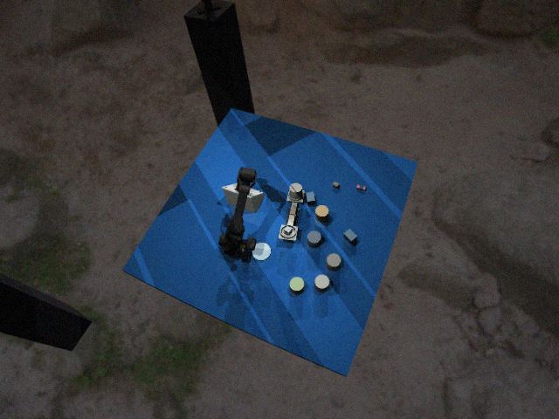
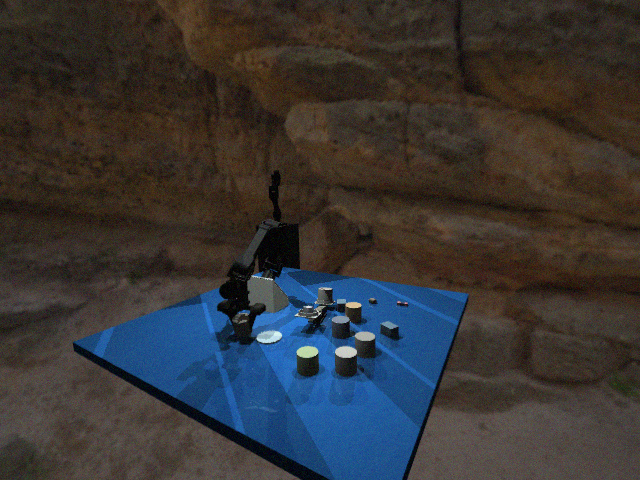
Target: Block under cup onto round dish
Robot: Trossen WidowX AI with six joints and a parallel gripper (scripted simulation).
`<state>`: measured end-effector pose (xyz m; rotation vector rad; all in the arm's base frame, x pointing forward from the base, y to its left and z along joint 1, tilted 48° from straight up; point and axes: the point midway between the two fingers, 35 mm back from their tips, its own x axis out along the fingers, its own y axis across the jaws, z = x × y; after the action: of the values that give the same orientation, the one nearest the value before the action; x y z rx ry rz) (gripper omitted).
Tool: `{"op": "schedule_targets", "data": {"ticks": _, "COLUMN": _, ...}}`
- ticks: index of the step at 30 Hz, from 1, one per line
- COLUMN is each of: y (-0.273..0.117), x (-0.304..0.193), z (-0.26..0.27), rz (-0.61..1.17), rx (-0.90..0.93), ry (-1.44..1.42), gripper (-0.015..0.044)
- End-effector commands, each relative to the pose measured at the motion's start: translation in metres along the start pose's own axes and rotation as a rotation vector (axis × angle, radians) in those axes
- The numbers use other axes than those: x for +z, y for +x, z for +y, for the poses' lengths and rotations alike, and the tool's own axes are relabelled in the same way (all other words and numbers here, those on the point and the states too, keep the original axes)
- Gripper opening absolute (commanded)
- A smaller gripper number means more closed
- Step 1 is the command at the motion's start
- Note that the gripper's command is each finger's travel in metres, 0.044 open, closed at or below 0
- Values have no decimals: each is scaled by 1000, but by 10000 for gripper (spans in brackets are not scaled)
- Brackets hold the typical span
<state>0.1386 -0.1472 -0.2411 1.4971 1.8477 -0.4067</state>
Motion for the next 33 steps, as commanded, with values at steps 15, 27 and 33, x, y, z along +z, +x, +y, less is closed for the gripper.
{"op": "schedule_targets", "data": {"ticks": 15, "y": 12, "x": 0, "z": 0, "rz": 1, "rx": 0, "ry": 1, "gripper": 184}}
{"op": "schedule_targets", "data": {"ticks": 27, "y": -21, "x": 0, "z": 0, "rz": 3, "rx": 1, "ry": 6, "gripper": 440}}
{"op": "schedule_targets", "data": {"ticks": 33, "y": -41, "x": -1, "z": 0, "rz": 4, "rx": 3, "ry": 8, "gripper": 440}}
